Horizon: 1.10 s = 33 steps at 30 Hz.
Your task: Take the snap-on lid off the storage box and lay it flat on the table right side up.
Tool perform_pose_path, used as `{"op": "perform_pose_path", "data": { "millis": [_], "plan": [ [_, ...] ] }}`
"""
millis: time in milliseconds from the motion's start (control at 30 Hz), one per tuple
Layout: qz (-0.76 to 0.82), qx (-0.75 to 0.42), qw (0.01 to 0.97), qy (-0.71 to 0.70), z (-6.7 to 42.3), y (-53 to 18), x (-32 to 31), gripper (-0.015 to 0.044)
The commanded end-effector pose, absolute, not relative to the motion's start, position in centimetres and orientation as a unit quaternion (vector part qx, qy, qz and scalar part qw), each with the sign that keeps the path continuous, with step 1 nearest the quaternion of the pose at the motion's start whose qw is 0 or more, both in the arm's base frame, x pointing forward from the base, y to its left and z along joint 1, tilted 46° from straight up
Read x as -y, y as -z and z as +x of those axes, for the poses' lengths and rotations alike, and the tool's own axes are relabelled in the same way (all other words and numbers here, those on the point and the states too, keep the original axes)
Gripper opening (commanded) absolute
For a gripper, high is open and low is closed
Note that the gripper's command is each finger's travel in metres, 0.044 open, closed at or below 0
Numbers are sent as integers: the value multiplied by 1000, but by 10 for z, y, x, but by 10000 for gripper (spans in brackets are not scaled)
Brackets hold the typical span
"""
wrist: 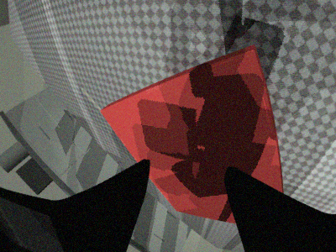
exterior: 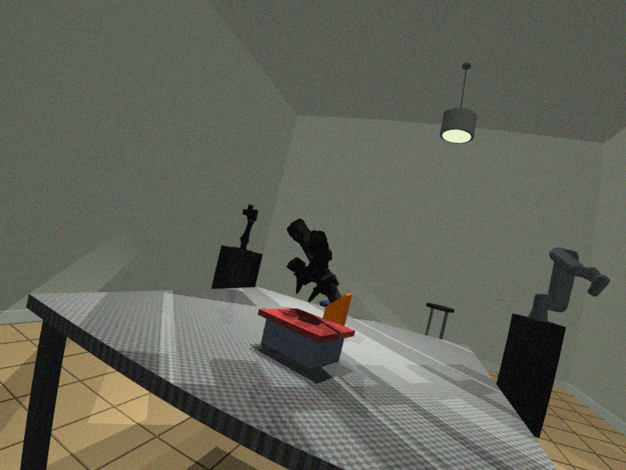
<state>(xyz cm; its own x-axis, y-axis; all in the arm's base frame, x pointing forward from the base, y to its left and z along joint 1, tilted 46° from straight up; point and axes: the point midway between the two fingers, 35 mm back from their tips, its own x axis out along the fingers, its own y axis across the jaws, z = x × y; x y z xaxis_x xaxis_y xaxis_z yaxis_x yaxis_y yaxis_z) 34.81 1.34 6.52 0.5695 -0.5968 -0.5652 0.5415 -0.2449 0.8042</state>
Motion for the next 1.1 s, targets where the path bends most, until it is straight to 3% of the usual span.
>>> {"op": "perform_pose_path", "data": {
  "millis": [0,267,667,1067],
  "plan": [
    [541,4,708,453,325,-40,-60,235],
    [411,6,829,379,290,-23,-114,235],
    [407,6,832,376,289,-21,-115,235],
    [406,8,833,376,288,22,-71,235]
  ]
}}
